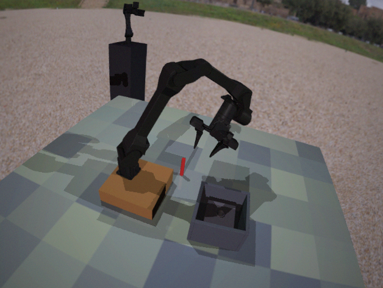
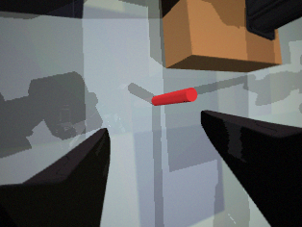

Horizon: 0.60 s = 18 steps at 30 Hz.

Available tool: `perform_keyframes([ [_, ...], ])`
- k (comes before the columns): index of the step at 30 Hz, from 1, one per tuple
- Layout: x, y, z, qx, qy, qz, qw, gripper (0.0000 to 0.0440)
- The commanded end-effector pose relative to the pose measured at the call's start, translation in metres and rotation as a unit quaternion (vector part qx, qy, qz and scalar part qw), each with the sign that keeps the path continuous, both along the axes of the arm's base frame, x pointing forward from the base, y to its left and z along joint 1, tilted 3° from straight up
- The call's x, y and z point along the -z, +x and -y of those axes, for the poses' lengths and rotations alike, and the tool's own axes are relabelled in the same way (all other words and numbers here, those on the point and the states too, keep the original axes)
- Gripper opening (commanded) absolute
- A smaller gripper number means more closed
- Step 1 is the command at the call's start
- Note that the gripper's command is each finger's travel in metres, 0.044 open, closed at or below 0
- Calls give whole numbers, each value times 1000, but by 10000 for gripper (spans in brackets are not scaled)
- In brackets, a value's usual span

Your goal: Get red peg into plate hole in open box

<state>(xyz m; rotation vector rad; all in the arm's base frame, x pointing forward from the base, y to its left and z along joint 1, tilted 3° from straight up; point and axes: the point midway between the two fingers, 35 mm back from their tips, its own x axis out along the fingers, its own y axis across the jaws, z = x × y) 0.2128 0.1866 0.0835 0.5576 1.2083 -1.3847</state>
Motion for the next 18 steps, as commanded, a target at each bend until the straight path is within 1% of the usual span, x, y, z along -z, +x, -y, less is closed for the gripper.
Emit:
perform_keyframes([
  [1, -8, -6, 13, -23, 23, -27, 999, 313],
  [9, -24, -16, 37, -60, 70, -53, 994, 332],
  [18, -34, -26, 52, -84, 113, -41, 989, 361],
])
